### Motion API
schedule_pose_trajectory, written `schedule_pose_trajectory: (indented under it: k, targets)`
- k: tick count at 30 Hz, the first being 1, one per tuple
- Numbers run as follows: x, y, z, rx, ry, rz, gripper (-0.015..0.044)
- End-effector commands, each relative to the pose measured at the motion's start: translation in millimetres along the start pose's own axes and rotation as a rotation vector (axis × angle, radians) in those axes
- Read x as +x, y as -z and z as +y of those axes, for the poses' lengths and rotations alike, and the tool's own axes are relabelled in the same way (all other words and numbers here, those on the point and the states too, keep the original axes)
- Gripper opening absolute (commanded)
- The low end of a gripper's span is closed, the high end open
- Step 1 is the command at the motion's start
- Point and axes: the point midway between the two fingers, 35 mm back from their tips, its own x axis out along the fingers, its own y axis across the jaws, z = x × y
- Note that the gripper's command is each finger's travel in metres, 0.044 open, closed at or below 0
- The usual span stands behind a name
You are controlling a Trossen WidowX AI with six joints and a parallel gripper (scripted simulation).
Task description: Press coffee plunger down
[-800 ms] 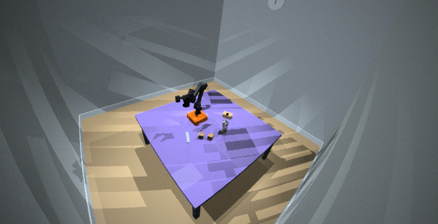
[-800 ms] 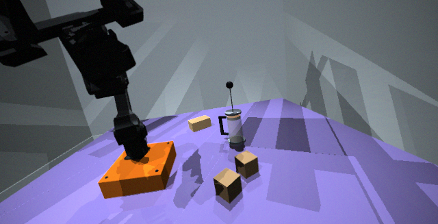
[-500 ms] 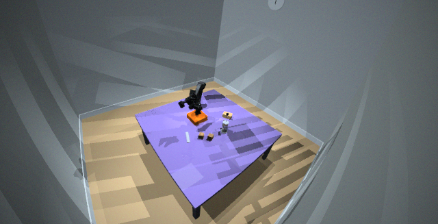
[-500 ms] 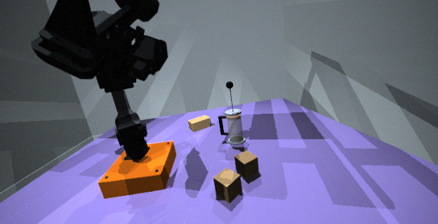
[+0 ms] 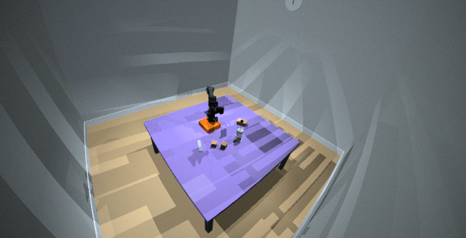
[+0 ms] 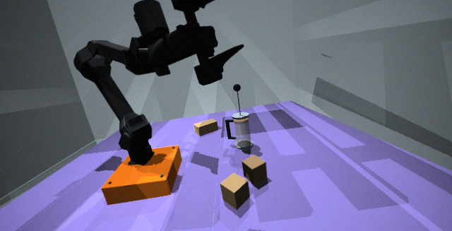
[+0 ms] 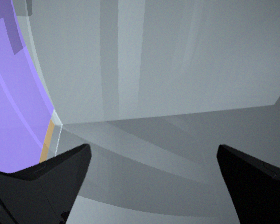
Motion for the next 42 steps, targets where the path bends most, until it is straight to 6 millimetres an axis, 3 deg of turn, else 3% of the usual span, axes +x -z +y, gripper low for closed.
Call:
schedule_pose_trajectory:
  k: [1, 10, 20, 24, 27, 34, 42]
  targets:
    - [-4, -76, 17, 0.425, -0.208, -0.149, 0.044]
    - [-42, -162, 36, 0.851, -0.552, -0.225, 0.044]
    - [-122, -231, 47, 1.189, -0.979, -0.141, 0.044]
    - [-152, -241, 47, 1.248, -1.092, -0.092, 0.044]
    - [-153, -241, 57, 1.248, -1.092, -0.092, 0.044]
    - [-161, -239, 107, 1.248, -1.092, -0.092, 0.044]
    - [-158, -241, 109, 1.249, -1.09, -0.09, 0.044]
